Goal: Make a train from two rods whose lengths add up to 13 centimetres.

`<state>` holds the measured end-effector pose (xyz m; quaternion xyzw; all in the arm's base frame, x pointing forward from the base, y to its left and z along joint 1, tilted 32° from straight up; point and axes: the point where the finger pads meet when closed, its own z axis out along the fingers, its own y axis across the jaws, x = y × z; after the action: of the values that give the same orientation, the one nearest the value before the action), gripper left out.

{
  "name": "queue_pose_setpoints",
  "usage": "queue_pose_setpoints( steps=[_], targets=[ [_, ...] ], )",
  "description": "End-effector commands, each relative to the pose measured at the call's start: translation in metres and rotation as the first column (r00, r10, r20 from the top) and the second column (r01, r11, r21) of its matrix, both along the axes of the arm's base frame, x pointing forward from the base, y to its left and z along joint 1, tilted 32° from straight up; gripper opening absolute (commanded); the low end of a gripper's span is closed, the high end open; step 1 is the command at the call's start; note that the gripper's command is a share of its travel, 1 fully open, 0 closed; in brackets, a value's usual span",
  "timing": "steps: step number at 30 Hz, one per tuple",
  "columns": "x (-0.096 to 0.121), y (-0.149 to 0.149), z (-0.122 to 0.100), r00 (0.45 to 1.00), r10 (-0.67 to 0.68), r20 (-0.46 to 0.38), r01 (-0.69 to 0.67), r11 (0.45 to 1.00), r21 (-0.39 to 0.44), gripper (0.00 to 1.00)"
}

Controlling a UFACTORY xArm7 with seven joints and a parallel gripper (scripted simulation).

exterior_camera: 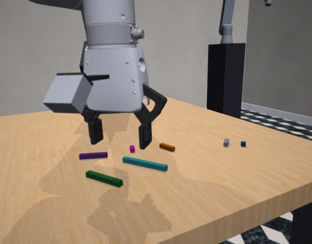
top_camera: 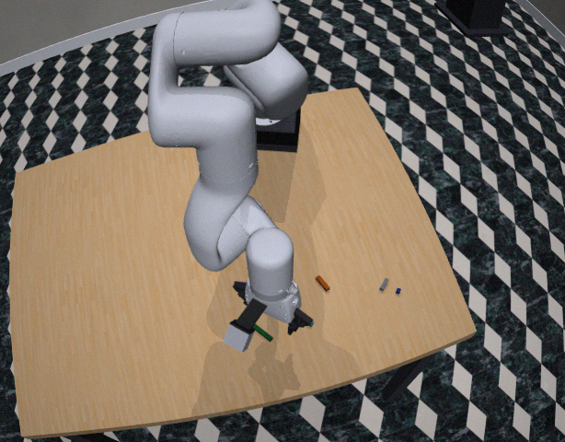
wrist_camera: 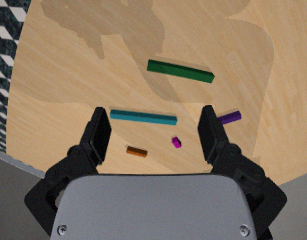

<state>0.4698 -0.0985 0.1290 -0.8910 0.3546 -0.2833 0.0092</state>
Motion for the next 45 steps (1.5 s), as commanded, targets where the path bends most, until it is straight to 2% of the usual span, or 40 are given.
queue_pose_setpoints(
  steps=[1,9,12,18,24,26,28,34,41,43,45],
  targets=[
    [0.001,0.001,0.000,1.000,-0.005,0.002,0.005,1.000,0.003,1.00],
    [0.002,0.016,-0.006,0.997,-0.080,0.002,0.080,0.995,0.053,1.00],
    [0.002,0.031,-0.012,0.987,-0.159,-0.001,0.159,0.982,0.103,1.00],
    [0.002,0.070,-0.025,0.932,-0.363,-0.018,0.358,0.907,0.221,1.00],
    [0.001,0.103,-0.035,0.854,-0.519,-0.038,0.504,0.807,0.307,1.00],
    [0.001,0.103,-0.035,0.854,-0.519,-0.038,0.504,0.807,0.307,1.00],
    [-0.001,0.118,-0.039,0.806,-0.590,-0.050,0.567,0.746,0.348,1.00],
    [-0.003,0.143,-0.045,0.723,-0.687,-0.071,0.650,0.641,0.408,1.00],
    [-0.008,0.174,-0.051,0.601,-0.793,-0.104,0.727,0.487,0.484,1.00],
    [-0.008,0.174,-0.051,0.601,-0.793,-0.104,0.727,0.487,0.484,1.00],
    [-0.011,0.191,-0.054,0.532,-0.837,-0.125,0.753,0.400,0.522,1.00]
  ],
)
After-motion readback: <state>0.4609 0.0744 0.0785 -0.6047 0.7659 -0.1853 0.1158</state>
